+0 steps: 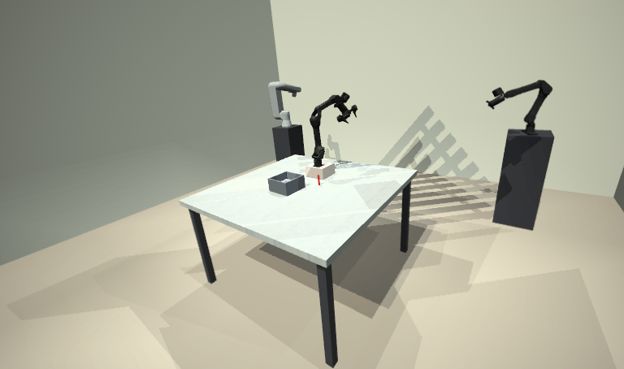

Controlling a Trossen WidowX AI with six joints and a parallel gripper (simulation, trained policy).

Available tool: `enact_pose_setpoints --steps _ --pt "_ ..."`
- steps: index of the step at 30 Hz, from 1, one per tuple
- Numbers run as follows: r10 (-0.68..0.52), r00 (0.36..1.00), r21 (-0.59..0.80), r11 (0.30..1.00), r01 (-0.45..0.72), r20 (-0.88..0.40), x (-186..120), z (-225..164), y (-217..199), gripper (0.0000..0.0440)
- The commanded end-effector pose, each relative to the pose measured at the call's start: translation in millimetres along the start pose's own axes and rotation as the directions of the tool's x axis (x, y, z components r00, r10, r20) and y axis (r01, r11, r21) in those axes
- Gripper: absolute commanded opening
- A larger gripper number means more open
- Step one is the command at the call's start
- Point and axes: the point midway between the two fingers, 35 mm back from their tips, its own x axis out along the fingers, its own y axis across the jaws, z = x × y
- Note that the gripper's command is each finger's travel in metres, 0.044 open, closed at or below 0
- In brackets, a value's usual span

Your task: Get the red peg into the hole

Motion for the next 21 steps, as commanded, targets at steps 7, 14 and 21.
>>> enact_pose_setpoints --steps 7,14,21 --pt "0.067 0.996 0.148 0.986 -0.076 0.064 -2 47 38 0.044" --pt "0.071 0.98 0.288 0.95 -0.123 0.184 -4 120 62 0.044" --pt "0.046 0.951 0.4 0.9 -0.172 0.305 -13 200 71 0.044"
